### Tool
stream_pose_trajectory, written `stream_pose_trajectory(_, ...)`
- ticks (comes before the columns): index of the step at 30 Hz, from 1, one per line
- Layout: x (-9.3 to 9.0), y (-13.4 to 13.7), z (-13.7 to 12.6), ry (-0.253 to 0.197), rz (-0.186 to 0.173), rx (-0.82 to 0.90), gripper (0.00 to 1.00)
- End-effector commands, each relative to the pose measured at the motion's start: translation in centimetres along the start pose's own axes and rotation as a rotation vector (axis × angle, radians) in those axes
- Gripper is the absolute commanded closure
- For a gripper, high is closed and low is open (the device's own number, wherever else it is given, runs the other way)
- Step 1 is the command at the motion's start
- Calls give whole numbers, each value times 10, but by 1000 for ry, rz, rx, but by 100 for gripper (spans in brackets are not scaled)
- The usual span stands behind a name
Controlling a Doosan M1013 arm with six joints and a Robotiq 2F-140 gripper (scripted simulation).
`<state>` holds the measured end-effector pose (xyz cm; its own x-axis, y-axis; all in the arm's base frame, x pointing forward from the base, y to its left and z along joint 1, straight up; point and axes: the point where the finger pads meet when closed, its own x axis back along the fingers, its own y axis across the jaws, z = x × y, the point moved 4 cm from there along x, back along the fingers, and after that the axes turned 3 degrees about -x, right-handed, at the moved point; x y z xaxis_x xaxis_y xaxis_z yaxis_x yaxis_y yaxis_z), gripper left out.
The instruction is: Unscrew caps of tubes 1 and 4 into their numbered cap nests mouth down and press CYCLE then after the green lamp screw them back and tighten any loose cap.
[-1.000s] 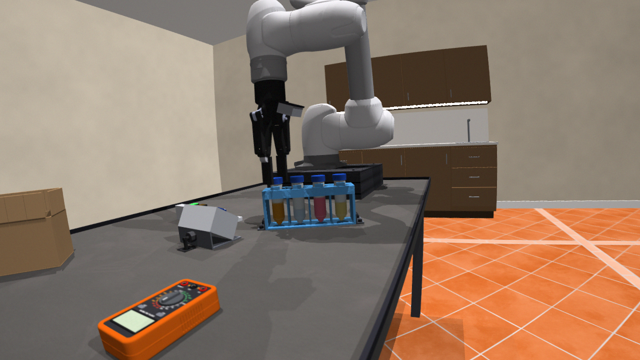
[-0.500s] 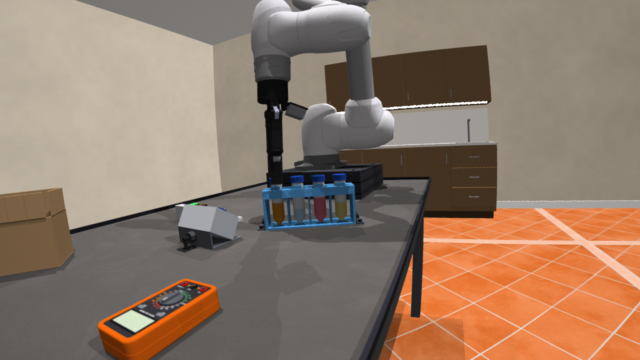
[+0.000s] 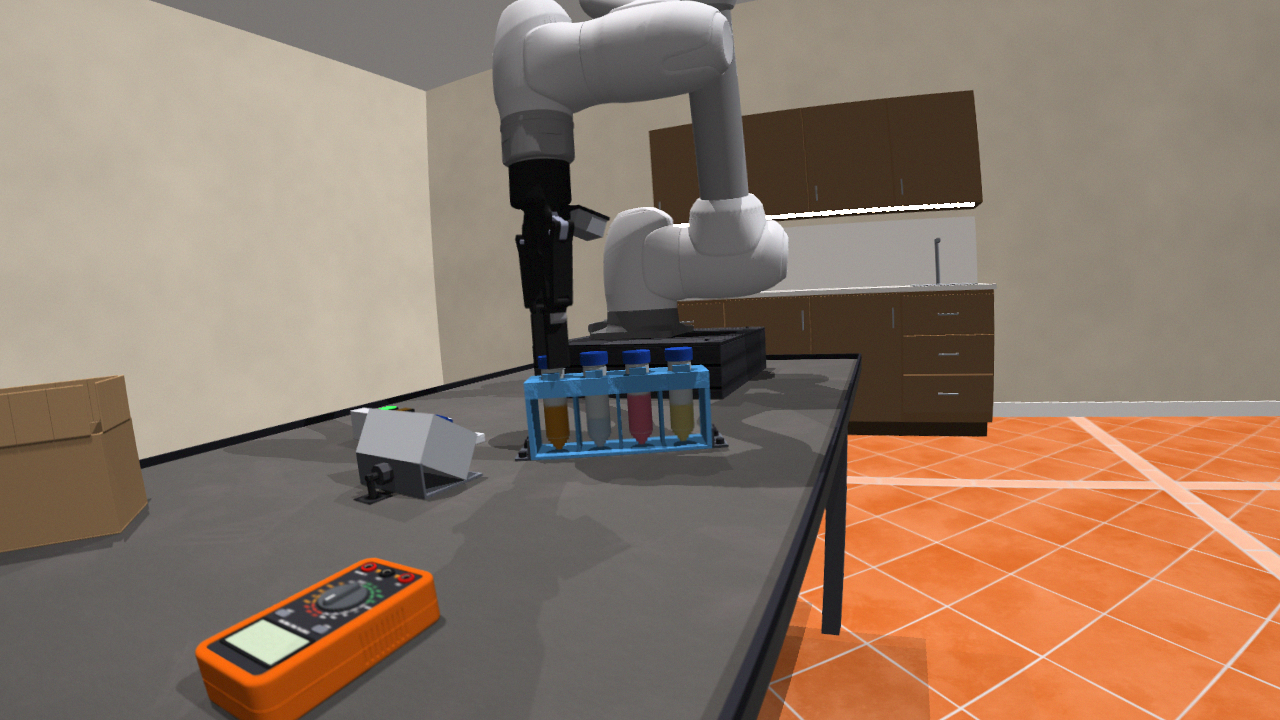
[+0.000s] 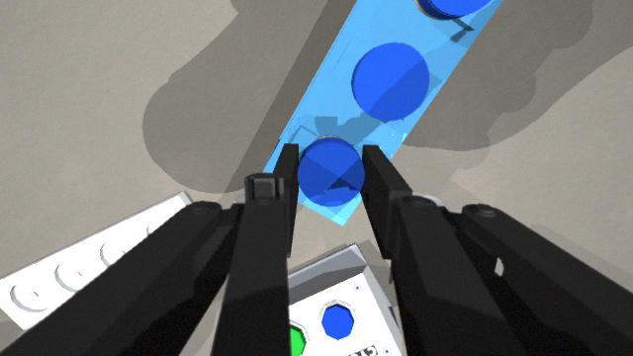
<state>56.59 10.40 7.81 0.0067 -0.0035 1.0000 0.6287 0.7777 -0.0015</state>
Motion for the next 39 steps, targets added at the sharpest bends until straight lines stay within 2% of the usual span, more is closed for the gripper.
stream_pose_trajectory(1, 1, 0, 0, -1, -1, 0, 70)
stream_pose_trajectory(7, 1, 0, 0, -1, -1, 0, 70)
stream_pose_trajectory(21, 0, 0, 0, 0, -1, -700, 70)
stream_pose_trajectory(23, 0, 0, 0, 0, -1, -700, 70)
stream_pose_trajectory(30, 0, 0, 0, 1, -1, -1047, 70)
stream_pose_trajectory(35, 0, 0, 0, 1, -1, -1047, 70)
stream_pose_trajectory(36, 0, 0, 0, 1, -1, -1047, 59)
stream_pose_trajectory(39, 0, 0, 0, 1, -1, -1047, 59)
